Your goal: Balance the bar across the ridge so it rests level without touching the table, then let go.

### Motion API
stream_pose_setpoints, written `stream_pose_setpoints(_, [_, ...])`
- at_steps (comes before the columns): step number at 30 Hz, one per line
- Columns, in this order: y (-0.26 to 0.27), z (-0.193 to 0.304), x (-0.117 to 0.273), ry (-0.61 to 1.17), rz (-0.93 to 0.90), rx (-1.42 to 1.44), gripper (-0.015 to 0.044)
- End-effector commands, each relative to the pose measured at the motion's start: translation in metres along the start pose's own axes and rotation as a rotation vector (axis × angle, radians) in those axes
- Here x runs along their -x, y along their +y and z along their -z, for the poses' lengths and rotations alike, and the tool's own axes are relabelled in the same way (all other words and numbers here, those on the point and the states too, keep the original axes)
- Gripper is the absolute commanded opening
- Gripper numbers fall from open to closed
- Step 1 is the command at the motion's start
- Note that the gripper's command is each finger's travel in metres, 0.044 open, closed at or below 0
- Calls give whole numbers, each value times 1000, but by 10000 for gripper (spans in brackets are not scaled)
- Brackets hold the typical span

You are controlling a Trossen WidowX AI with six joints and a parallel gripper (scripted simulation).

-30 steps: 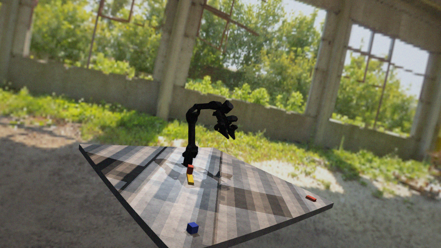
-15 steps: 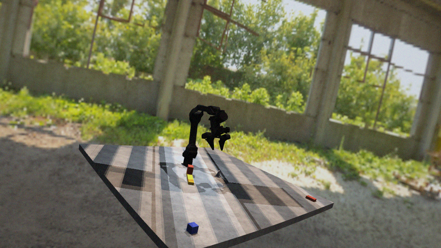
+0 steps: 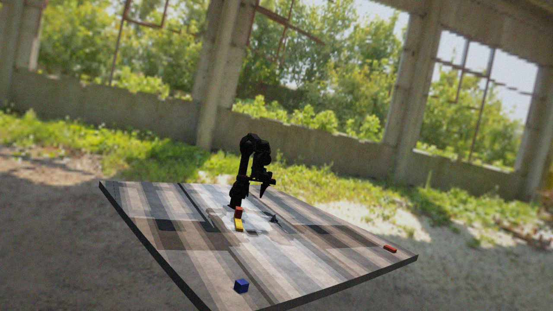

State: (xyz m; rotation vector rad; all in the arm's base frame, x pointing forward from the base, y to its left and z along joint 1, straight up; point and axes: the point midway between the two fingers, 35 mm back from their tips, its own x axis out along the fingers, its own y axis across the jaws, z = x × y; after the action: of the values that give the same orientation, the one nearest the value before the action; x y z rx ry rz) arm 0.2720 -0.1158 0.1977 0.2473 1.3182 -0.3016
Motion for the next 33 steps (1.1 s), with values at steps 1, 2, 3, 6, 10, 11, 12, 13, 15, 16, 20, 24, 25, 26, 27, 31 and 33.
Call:
stream_pose_setpoints(1, [-20, 15, -15, 100, 18, -86, 315])
stream_pose_setpoints(2, [-24, 18, -17, 121, 21, -105, 315])
stream_pose_setpoints(3, [-28, 21, -19, 141, 24, -124, 315])
stream_pose_setpoints(6, [-39, 31, -25, 197, 31, -177, 315])
stream_pose_setpoints(10, [-41, 33, -27, 210, 32, -190, 315])
stream_pose_setpoints(11, [-41, 33, -27, 210, 32, -190, 315])
stream_pose_setpoints(12, [-41, 33, -27, 210, 32, -190, 315])
stream_pose_setpoints(13, [-41, 33, -27, 210, 32, -190, 315])
stream_pose_setpoints(15, [-41, 33, -30, 210, 32, -190, 315])
stream_pose_setpoints(16, [-42, 33, -34, 210, 32, -190, 315])
stream_pose_setpoints(20, [-42, 36, -57, 210, 32, -190, 315])
stream_pose_setpoints(24, [-43, 42, -86, 210, 32, -190, 315])
stream_pose_setpoints(25, [-43, 44, -93, 210, 32, -190, 315])
stream_pose_setpoints(26, [-43, 46, -100, 210, 32, -190, 315])
stream_pose_setpoints(27, [-43, 48, -106, 210, 32, -190, 315])
stream_pose_setpoints(31, [-42, 52, -116, 210, 32, -190, 315])
stream_pose_setpoints(33, [-42, 52, -116, 210, 32, -190, 315])
